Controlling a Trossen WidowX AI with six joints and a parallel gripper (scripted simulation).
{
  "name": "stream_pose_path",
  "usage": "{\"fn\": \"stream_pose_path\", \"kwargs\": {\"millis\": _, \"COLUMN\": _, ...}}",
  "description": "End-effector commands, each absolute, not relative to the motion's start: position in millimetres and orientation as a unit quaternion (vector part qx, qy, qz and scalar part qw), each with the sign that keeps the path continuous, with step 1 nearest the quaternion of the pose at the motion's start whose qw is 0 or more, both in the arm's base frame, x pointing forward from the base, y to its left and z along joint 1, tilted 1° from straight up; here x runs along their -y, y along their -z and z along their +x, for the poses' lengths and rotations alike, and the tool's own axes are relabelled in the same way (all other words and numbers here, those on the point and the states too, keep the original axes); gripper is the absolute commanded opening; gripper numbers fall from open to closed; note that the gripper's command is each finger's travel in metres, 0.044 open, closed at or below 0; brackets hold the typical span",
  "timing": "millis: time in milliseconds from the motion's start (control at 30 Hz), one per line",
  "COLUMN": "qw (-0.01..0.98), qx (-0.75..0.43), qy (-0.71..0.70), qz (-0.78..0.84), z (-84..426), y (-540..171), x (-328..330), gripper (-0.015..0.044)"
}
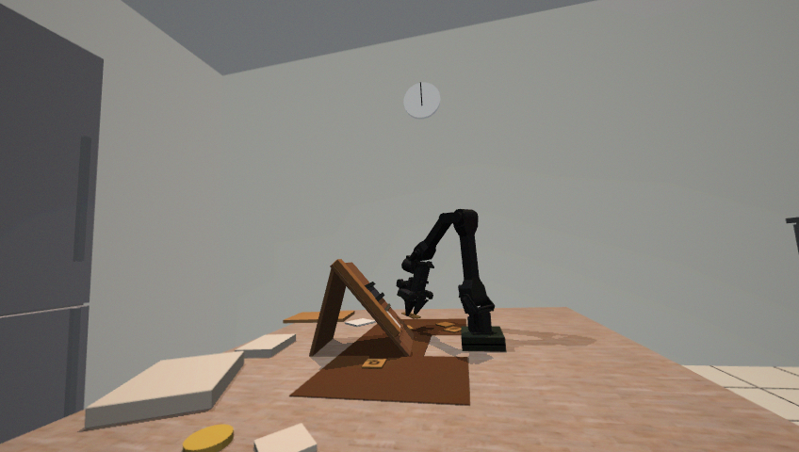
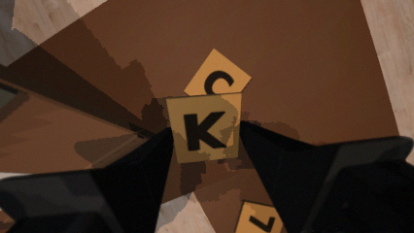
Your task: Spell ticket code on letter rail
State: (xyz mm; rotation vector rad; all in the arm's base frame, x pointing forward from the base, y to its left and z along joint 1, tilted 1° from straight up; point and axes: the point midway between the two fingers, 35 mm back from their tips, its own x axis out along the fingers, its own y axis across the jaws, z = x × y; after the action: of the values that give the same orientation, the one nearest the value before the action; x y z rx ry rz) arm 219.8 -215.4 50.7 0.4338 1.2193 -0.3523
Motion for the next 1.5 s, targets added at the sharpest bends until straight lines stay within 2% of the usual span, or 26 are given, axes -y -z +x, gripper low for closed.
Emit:
{"fn": "stream_pose_path", "kwargs": {"millis": 0, "qw": 0.823, "qx": -0.524, "qy": 0.134, "qz": 0.173, "z": 242.1, "y": -66.3, "x": 225.7, "gripper": 0.0000}}
{"fn": "stream_pose_path", "kwargs": {"millis": 633, "qw": 0.944, "qx": -0.329, "qy": 0.014, "qz": 0.007, "z": 318.5, "y": -153.8, "x": 253.3, "gripper": 0.0000}}
{"fn": "stream_pose_path", "kwargs": {"millis": 1467, "qw": 0.945, "qx": -0.327, "qy": 0.013, "qz": 0.005, "z": 317.7, "y": -153.3, "x": 248.0, "gripper": 0.0000}}
